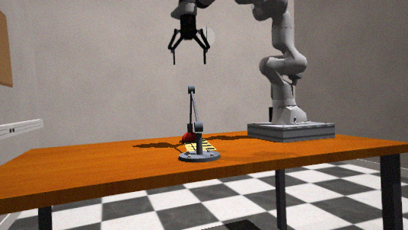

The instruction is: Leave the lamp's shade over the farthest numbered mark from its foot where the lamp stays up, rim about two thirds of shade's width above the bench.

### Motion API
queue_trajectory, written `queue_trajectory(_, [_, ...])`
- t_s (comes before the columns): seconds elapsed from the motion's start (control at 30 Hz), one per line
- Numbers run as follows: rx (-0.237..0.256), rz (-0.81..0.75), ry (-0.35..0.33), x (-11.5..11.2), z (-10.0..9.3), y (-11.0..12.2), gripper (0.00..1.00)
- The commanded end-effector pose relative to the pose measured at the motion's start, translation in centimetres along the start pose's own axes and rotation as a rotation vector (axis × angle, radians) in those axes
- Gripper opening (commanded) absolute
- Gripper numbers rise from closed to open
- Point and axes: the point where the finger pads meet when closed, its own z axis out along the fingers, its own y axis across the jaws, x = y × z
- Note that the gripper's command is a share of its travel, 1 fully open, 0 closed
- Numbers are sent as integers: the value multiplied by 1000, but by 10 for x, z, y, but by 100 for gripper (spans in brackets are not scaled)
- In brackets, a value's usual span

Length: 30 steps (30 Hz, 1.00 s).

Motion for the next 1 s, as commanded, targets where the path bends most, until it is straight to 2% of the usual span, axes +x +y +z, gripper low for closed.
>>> queue_trajectory(0.0, [6,-10,6,9,-1,-1,100])
queue_trajectory(0.97, [0,17,-5,126,0,6,100])
